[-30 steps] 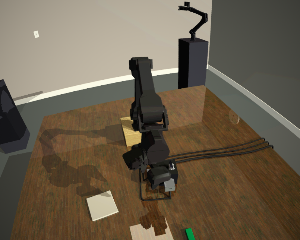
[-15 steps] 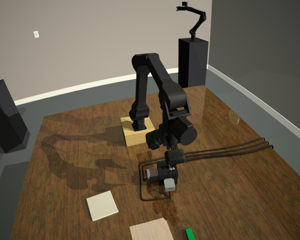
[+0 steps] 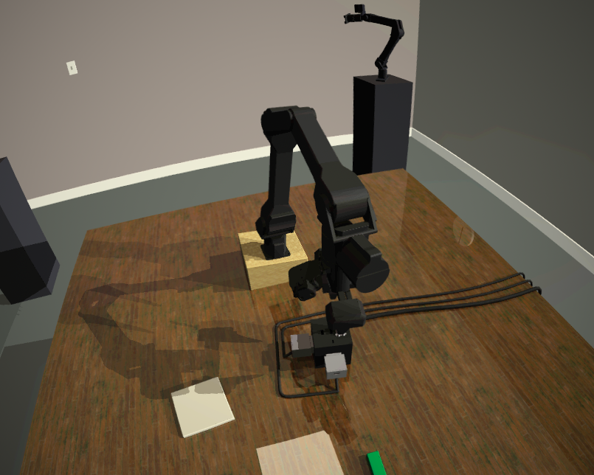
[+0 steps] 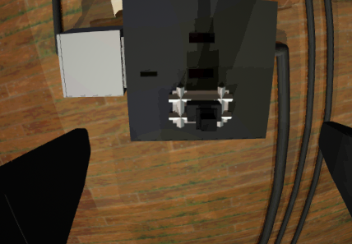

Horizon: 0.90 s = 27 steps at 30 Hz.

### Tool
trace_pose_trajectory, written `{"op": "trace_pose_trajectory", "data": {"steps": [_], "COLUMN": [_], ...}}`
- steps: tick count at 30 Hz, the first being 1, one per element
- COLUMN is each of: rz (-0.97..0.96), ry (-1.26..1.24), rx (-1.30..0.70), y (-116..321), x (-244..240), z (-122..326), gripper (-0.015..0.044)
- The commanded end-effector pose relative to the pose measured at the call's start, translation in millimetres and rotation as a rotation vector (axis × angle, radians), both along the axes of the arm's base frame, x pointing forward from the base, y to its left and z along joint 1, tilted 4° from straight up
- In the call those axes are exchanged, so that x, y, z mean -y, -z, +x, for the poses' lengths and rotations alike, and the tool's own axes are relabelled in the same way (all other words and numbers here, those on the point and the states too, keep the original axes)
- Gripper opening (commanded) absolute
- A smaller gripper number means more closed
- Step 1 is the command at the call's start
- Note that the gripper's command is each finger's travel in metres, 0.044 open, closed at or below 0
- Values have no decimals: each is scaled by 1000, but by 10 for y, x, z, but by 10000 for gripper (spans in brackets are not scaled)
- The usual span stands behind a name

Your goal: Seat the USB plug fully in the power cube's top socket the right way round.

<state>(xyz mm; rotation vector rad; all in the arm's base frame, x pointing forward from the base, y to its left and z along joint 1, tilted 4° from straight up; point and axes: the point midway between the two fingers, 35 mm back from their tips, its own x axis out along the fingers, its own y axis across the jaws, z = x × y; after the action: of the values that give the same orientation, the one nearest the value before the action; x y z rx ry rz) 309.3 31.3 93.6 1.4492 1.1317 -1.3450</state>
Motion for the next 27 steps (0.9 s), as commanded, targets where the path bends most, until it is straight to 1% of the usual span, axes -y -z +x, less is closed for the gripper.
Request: {"op": "trace_pose_trajectory", "data": {"steps": [1,18,27], "rz": [5,5,0], "ry": [3,3,0], "rx": [-3,-3,-1], "y": [43,189,172], "x": [-12,-23,-13], "z": [-4,-2,1], "gripper": [440,440,204]}}
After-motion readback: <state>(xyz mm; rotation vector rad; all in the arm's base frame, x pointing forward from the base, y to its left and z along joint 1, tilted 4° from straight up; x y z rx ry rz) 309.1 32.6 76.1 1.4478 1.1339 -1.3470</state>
